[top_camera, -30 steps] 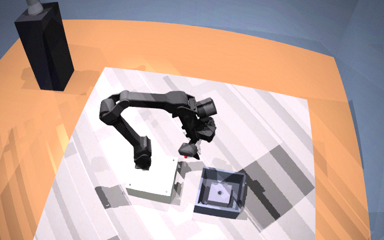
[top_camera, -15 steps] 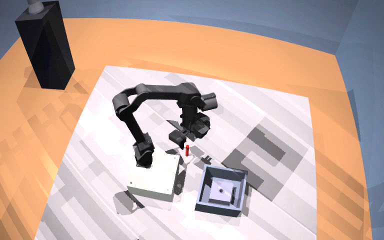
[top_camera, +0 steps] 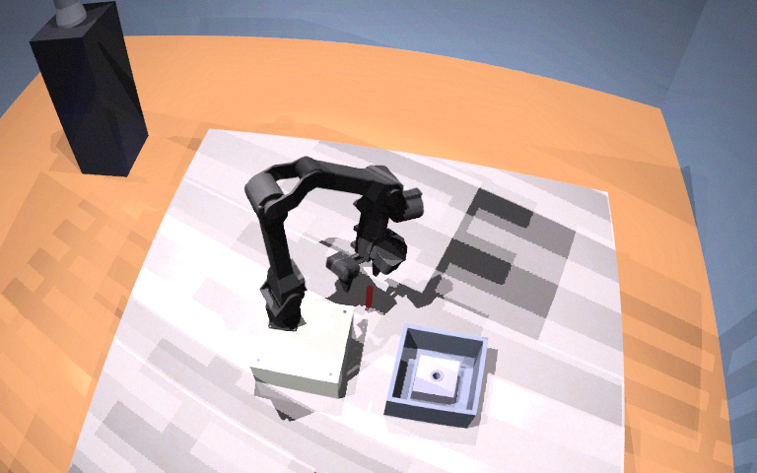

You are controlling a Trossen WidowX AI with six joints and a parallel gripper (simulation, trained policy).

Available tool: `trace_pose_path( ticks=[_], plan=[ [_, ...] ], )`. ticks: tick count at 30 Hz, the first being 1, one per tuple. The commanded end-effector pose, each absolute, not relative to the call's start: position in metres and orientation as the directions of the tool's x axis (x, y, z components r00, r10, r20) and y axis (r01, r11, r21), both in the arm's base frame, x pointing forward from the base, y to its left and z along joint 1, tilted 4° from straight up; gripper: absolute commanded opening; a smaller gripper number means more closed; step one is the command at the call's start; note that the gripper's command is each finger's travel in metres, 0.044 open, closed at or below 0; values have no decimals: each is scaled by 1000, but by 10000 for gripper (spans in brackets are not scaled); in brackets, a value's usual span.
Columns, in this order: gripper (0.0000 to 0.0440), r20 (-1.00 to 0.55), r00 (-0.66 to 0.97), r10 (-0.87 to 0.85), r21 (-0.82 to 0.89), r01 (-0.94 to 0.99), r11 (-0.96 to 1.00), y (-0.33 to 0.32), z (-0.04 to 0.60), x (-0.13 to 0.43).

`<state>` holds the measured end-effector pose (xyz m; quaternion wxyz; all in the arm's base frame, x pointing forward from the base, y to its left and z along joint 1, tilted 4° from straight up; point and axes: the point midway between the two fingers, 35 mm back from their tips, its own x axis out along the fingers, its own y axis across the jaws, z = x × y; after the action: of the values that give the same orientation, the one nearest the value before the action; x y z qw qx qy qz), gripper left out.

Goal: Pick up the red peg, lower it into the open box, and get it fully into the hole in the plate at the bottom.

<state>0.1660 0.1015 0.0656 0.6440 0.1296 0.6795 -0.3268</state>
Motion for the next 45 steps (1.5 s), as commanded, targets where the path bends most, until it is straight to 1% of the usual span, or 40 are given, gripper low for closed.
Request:
trace_pose_path(
  ticks=[1,17,19,21,28,36,37,45],
  plan=[
    [440,-954,-157,-255,-298,595,747,106,47,162],
    [440,-968,-90,-234,-240,600,763,113,-21,170],
    [432,-969,-83,-231,-234,599,766,112,-27,172],
    [400,-970,-82,-230,-232,597,768,112,-33,172],
    [218,-967,-101,-232,-245,598,763,111,-49,170],
    [12,-956,-143,-258,-291,602,744,108,-54,168],
    [0,-953,-150,-264,-301,601,740,108,-55,168],
    [0,-945,-105,-310,-308,605,734,103,-34,187]
  ],
)
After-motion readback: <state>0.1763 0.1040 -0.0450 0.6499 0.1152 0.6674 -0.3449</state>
